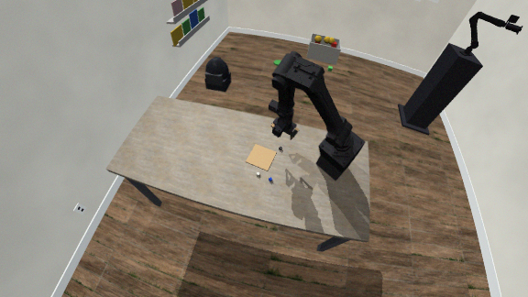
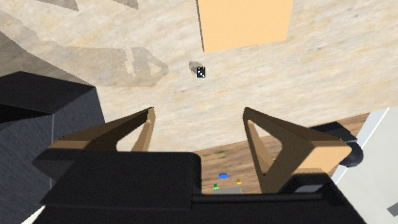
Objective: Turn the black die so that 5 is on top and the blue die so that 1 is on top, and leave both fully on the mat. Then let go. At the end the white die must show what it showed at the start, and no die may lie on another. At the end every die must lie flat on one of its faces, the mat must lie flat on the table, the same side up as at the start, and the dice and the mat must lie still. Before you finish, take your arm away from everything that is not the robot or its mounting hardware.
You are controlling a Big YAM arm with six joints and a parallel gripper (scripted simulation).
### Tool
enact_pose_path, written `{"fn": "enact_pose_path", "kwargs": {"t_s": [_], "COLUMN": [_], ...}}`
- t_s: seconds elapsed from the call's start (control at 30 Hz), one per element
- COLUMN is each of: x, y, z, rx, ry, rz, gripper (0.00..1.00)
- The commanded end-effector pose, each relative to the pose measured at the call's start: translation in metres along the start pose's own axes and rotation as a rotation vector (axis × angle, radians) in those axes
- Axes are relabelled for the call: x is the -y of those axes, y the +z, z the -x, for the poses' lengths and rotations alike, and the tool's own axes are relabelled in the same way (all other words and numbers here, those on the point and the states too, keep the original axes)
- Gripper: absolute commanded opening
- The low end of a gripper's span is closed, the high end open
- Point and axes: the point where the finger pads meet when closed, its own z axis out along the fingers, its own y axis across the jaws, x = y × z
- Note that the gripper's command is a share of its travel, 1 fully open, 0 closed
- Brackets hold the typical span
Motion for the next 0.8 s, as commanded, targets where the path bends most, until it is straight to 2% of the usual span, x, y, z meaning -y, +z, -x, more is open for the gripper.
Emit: {"fn": "enact_pose_path", "kwargs": {"t_s": [0.0,0.03,0.47,0.77], "x": [0.008,0.012,0.008,0.007], "y": [-0.005,-0.006,-0.005,0.007], "z": [-0.007,0.005,-0.001,0.0], "rx": [0.006,0.008,0.004,0.006], "ry": [-0.023,-0.059,-0.028,0.104], "rz": [-0.035,-0.04,-0.025,-0.016], "gripper": [1.0,1.0,1.0,1.0]}}
